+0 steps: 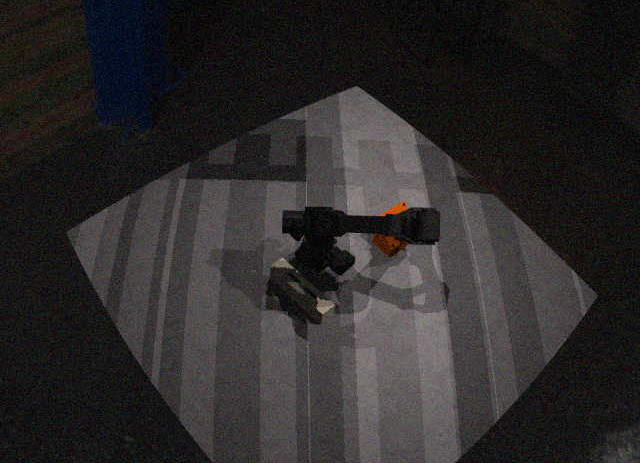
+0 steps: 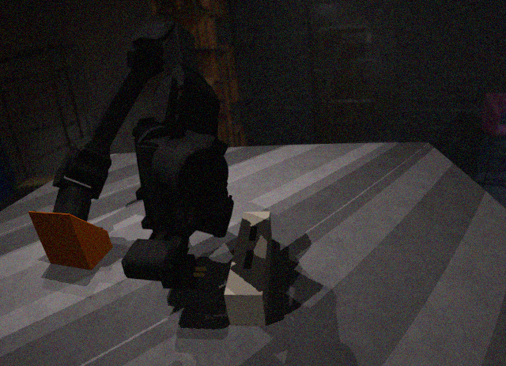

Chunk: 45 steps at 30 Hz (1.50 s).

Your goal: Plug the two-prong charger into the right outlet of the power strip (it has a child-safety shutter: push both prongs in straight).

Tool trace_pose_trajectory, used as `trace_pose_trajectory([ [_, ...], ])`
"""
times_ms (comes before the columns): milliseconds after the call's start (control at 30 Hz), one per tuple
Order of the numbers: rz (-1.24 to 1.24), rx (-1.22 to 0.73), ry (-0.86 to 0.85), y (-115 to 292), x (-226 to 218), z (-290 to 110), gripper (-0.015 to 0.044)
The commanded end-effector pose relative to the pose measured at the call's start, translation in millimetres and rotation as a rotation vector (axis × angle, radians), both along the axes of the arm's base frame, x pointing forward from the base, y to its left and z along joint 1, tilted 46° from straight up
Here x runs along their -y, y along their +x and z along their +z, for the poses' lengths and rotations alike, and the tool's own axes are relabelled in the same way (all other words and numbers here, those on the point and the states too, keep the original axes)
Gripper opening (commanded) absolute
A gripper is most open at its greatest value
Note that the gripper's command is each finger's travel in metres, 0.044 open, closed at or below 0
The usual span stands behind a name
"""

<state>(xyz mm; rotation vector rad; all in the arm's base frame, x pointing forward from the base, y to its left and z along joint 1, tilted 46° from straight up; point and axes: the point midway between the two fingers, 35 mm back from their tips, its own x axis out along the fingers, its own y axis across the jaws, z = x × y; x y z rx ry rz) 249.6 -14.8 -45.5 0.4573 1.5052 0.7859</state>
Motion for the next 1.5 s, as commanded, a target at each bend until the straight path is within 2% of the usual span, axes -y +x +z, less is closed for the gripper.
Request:
trace_pose_trajectory([
  [0, -0.011, -0.002, 0.0, 7, 0, 0, 0.0],
  [600, -0.031, -0.023, 0.001, 31, -9, -1, 0.0],
  [1467, -0.031, -0.023, 0.001, 33, -9, 0, 0.0],
])
